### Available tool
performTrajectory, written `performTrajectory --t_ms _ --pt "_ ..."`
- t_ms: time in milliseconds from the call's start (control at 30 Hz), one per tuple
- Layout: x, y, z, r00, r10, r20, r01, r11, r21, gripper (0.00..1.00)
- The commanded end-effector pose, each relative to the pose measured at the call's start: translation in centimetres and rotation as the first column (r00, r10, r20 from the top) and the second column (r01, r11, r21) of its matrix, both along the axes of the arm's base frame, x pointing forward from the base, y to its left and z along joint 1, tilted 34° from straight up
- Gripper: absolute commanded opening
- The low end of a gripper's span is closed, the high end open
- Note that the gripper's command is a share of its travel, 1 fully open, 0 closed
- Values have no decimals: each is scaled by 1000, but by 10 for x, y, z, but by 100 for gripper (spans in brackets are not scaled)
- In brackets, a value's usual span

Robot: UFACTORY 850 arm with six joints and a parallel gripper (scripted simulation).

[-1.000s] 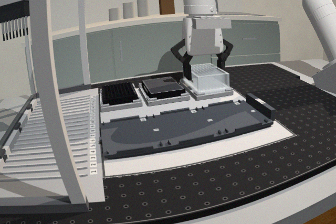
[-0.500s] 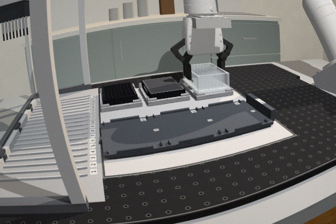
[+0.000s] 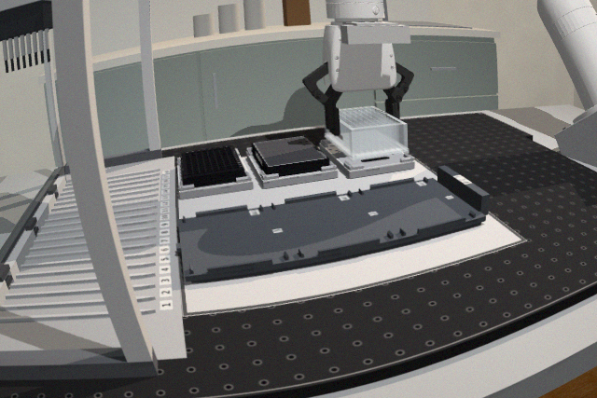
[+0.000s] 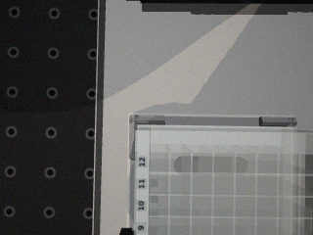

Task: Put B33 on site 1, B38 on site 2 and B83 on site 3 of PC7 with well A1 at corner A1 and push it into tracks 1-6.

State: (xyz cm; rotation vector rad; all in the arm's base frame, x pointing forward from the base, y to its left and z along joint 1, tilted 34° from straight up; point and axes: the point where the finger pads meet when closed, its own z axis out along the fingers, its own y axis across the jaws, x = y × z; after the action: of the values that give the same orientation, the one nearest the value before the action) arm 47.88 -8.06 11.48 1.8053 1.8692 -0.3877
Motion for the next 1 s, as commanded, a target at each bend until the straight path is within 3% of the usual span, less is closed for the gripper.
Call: performTrajectory --t_ms 0,667,967 --pt "0 1 2 1000 0 1 0 1000 0 0" --pt "-1 6 9 1000 0 1 0 1000 0 0" --pt "-3 14 21 1000 0 1 0 1000 0 0"
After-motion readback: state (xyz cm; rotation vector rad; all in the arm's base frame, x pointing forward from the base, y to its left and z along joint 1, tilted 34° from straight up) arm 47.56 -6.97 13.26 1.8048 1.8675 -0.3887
